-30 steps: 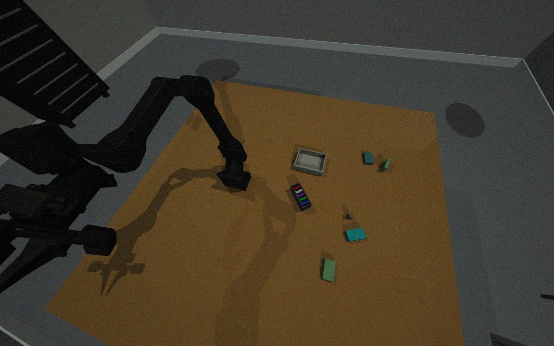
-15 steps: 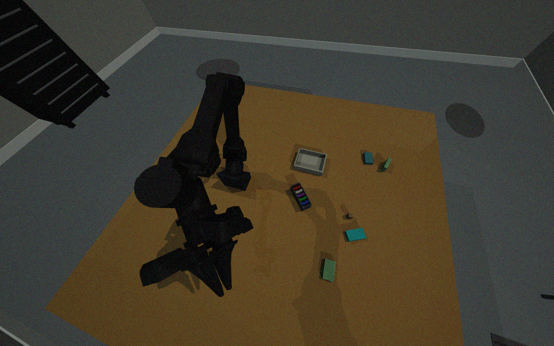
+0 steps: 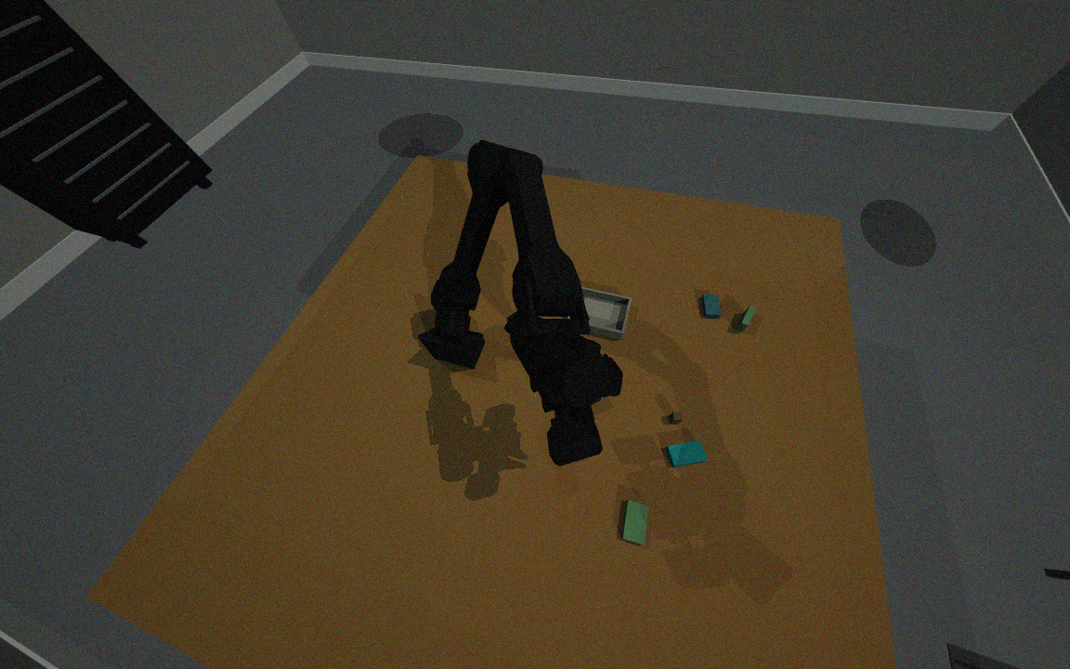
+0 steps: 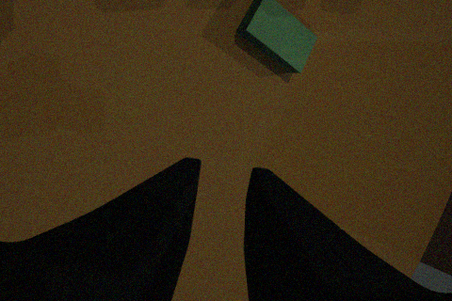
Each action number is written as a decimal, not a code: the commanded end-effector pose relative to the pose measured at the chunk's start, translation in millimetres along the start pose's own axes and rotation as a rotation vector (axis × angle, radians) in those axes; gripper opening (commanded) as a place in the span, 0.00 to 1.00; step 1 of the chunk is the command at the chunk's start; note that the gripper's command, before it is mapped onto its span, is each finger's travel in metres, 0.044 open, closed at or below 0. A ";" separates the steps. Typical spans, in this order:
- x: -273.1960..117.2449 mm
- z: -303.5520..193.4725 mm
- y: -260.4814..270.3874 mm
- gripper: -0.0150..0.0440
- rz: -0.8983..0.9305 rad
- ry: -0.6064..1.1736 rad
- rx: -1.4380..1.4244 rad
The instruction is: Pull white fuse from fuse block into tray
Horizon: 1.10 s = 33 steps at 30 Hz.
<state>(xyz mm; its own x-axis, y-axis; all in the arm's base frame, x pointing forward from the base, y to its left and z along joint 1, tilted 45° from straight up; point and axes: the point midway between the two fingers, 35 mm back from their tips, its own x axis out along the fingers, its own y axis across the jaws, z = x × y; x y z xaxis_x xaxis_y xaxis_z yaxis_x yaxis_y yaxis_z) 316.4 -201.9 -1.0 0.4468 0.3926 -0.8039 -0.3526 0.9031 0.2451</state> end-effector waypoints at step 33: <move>39.7 22.4 182.0 0.36 0.511 0.208 -0.226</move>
<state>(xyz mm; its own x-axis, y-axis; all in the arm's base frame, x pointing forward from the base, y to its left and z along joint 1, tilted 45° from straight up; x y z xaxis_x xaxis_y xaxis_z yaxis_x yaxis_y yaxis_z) 288.5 -21.0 25.9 0.0095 0.7007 -0.7134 -0.6612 0.5396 0.5212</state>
